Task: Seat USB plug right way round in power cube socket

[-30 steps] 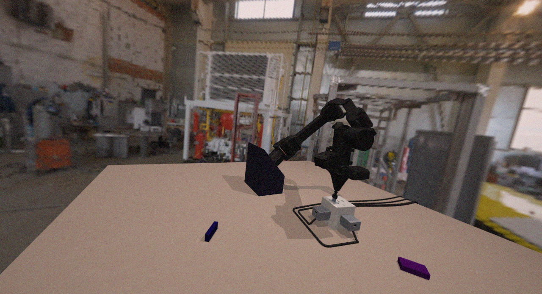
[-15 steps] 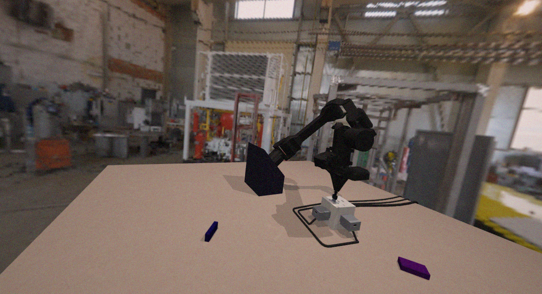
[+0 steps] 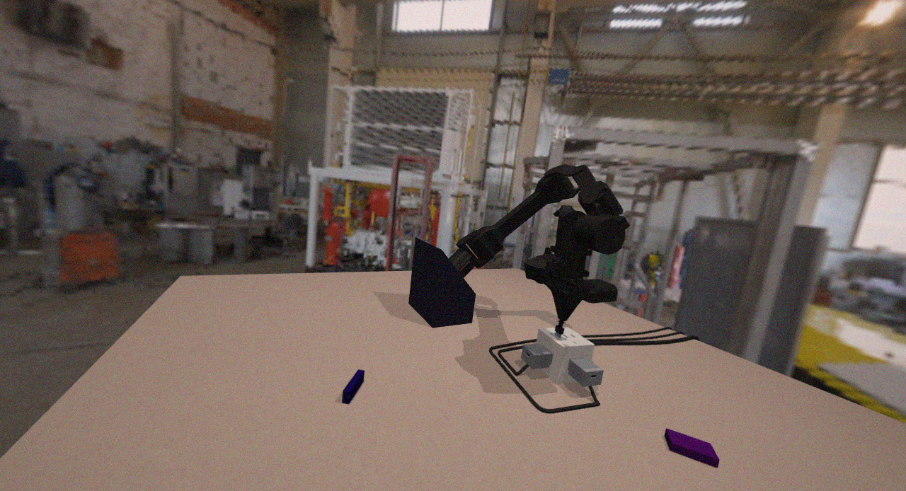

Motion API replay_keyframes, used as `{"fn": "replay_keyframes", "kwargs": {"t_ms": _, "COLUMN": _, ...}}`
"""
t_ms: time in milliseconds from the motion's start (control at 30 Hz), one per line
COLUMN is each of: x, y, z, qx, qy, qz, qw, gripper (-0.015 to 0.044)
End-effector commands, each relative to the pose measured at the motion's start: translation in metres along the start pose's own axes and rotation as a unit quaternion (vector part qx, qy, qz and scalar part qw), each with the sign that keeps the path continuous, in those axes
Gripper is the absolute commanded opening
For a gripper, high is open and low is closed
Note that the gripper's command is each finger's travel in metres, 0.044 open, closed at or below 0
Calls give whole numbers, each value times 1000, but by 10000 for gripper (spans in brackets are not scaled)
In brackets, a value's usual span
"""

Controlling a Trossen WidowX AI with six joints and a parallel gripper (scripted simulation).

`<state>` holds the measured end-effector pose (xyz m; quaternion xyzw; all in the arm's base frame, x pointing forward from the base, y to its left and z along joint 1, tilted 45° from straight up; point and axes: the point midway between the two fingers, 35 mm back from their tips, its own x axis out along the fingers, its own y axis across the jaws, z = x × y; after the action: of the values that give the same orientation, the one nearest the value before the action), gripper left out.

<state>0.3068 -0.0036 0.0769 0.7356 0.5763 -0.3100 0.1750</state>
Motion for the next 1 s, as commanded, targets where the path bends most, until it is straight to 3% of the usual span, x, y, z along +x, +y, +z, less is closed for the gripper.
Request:
{"fn": "replay_keyframes", "kwargs": {"t_ms": 0, "x": 1, "y": 0, "z": 0, "qx": 2, "qy": 3, "qz": 0, "qw": 1000, "gripper": 0}}
{"fn": "replay_keyframes", "kwargs": {"t_ms": 967, "x": 4, "y": 0, "z": 0, "qx": 2, "qy": 3, "qz": 0, "qw": 1000, "gripper": 0}}
